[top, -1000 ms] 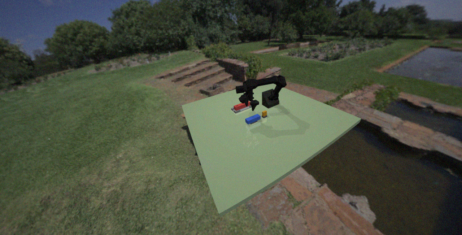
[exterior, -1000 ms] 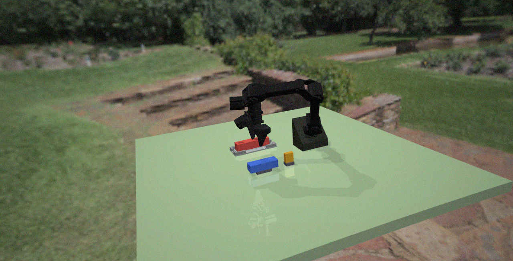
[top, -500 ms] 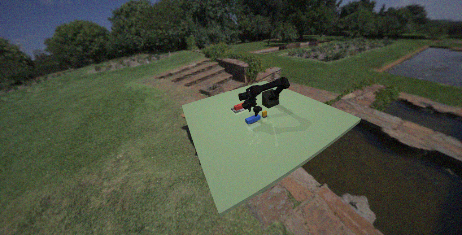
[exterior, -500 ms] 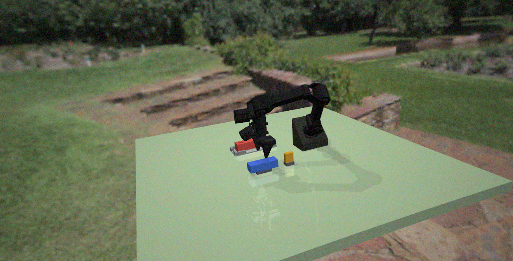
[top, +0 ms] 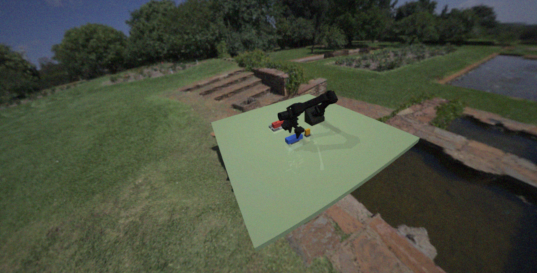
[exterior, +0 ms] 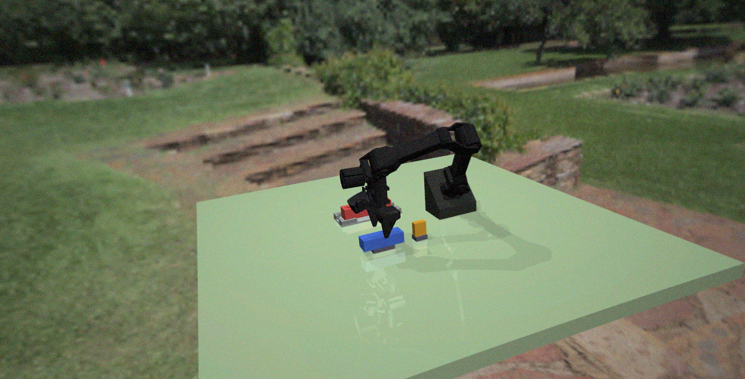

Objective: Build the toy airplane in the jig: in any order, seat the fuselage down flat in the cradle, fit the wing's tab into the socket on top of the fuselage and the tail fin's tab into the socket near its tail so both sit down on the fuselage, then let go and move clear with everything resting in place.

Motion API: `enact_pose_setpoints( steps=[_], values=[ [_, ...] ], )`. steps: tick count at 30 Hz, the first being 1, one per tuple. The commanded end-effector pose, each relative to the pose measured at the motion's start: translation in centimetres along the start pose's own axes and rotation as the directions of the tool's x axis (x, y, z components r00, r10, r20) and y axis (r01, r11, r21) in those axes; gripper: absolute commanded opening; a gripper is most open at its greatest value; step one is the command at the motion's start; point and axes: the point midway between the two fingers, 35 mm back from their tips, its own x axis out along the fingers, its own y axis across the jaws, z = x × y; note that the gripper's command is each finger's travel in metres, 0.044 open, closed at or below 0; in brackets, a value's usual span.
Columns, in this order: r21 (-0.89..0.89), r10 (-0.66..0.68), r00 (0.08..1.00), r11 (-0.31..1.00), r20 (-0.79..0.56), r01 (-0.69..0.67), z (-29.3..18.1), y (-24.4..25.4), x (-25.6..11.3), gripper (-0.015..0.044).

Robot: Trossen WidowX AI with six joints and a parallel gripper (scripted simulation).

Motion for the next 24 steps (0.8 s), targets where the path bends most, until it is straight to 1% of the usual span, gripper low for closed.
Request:
enact_pose_setpoints(
  steps=[1, 19, 24],
  values=[
    [0.008, 0.003, 1.0, 1.0, -0.004, -0.003, -0.1, 0.0, 0.6, 0.044],
    [0.008, 0.006, 1.0, 1.0, -0.004, -0.006, -0.2, 0.0, 3.3, 0.044],
    [0.008, 0.006, 1.0, 1.0, -0.004, -0.006, -0.2, 0.0, 3.3, 0.0309]
  ],
)
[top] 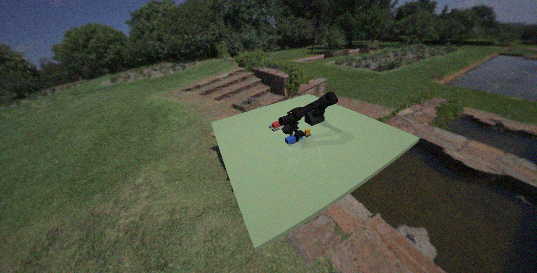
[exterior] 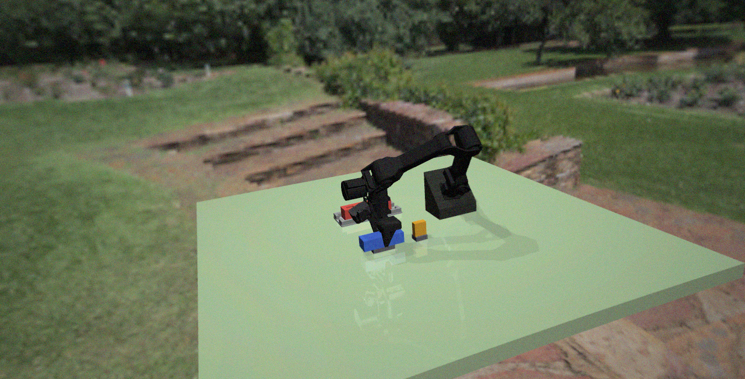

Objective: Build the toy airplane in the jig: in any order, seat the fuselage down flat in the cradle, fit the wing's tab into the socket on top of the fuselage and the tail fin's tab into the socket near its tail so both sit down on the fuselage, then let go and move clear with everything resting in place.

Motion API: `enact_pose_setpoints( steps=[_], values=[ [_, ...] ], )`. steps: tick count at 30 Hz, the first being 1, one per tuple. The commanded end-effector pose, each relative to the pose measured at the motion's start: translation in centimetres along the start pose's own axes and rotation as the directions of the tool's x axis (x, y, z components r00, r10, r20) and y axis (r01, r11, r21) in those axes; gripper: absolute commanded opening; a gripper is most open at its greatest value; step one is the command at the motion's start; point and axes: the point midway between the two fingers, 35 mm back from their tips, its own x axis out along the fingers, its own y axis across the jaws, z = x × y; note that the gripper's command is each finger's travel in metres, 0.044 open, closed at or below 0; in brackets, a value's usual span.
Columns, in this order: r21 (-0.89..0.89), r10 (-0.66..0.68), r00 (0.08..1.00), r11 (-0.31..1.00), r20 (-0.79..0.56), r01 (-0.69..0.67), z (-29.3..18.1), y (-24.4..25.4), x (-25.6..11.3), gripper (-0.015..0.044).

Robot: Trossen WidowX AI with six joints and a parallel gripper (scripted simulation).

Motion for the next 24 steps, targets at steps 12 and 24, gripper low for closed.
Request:
enact_pose_setpoints(
  steps=[12, 24],
  values=[
    [0.006, 0.002, 1.0, 1.0, 0.0, -0.002, -0.1, 0.0, 0.1, 0.0111],
    [-0.014, -0.029, 0.996, 0.999, 0.08, 0.03, 1.1, 0.4, -2.7, 0.0]
  ],
)
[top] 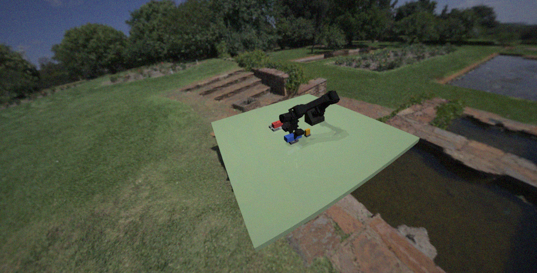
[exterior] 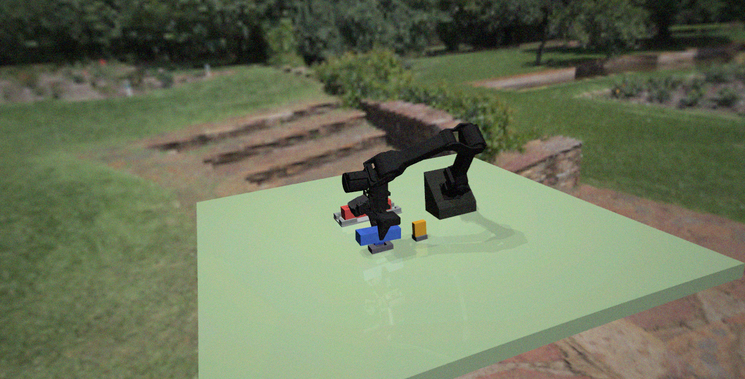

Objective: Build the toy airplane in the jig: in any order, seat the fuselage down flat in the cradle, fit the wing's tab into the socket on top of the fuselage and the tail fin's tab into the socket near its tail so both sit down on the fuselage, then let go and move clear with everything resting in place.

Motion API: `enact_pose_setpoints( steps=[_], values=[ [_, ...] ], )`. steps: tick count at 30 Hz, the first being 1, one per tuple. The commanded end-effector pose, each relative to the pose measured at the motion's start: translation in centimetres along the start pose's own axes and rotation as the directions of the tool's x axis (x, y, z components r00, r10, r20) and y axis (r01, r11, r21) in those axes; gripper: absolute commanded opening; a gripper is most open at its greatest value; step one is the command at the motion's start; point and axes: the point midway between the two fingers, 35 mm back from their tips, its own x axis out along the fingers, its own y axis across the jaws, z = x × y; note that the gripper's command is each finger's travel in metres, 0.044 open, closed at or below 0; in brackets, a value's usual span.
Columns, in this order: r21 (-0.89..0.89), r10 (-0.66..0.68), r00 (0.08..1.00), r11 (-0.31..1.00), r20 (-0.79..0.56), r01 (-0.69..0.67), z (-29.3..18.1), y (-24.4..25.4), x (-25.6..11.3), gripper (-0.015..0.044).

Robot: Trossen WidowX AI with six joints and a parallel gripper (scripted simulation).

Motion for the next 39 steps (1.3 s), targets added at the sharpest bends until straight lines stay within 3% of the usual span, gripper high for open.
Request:
enact_pose_setpoints(
  steps=[1, 32, 39],
  values=[
    [-0.003, -0.008, 1.0, 1.0, 0.008, 0.008, 0.4, -0.1, -0.9, 0.0],
    [0.02, 0.019, 0.997, 1.0, -0.072, -0.017, -0.1, -0.8, -10.3, 0.0],
    [0.076, 0.016, 0.997, 0.997, -0.072, -0.01, 0.0, -1.9, -10.4, 0.0]
  ],
)
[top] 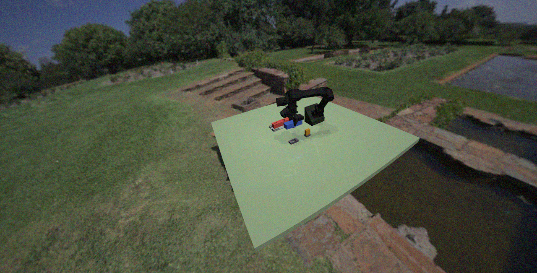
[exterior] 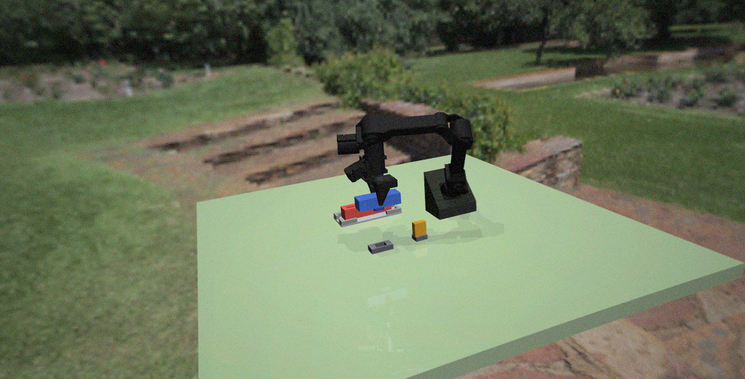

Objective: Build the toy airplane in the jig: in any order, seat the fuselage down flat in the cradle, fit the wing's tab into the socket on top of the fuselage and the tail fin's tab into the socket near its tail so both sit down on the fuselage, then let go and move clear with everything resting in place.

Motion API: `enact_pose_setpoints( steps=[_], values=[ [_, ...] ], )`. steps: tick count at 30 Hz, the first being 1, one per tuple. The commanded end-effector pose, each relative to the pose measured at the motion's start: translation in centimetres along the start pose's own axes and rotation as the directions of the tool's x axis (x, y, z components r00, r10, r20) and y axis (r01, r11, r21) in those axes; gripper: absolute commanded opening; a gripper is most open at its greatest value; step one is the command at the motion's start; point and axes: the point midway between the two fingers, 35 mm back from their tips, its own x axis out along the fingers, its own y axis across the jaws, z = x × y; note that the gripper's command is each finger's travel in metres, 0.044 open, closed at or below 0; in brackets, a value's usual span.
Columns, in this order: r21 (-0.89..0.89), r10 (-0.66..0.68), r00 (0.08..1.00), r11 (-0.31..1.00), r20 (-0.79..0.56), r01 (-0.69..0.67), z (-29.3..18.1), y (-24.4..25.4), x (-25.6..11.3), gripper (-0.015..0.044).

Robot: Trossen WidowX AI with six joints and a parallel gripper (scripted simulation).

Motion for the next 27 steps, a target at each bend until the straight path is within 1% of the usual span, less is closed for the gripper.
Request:
enact_pose_setpoints(
  steps=[1, 15, 27],
  values=[
    [0.049, -0.006, 1.0, 0.999, 0.001, 0.006, 0.2, -1.0, -0.1, 0.0],
    [0.256, -0.016, 1.0, 0.967, 0.005, 0.014, 0.3, -5.6, 0.5, 0.0],
    [0.44, -0.026, 1.0, 0.898, 0.006, 0.021, 0.2, -9.5, 0.7, 0.0]
  ],
)
